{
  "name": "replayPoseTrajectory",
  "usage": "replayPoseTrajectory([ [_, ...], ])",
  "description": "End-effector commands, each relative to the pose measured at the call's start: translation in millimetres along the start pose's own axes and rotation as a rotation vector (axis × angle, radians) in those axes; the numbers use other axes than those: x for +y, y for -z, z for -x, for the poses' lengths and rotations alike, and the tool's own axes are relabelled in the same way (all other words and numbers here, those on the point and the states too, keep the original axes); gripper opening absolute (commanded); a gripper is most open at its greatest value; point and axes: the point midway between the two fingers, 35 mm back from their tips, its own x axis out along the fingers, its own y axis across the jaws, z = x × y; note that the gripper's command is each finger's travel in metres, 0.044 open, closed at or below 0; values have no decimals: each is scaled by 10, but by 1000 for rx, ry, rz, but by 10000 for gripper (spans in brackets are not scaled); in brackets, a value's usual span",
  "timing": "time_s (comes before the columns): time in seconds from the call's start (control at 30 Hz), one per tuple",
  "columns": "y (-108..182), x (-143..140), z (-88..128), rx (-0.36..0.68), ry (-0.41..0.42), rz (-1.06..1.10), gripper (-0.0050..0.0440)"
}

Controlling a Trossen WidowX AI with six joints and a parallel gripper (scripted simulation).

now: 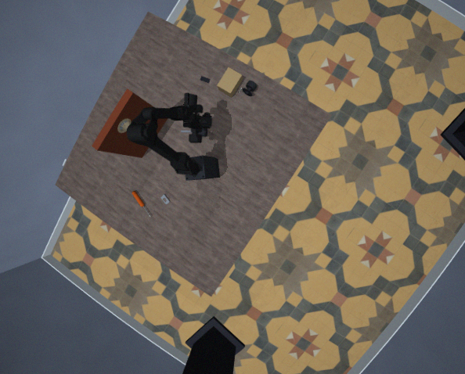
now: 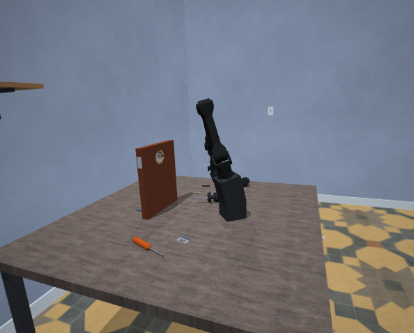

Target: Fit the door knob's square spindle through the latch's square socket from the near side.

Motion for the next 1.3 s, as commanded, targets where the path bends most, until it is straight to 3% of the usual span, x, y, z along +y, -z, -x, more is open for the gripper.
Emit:
replayPoseTrajectory([
  [0.0,0,0,0,0,0,0,0],
  [0.6,0,0,0,0,0,0,0],
  [0.93,0,0,0,0,0,0,240],
  [1.0,0,0,0,0,0,0,240],
  [1.27,4,-44,-4,3,-3,10,432],
])
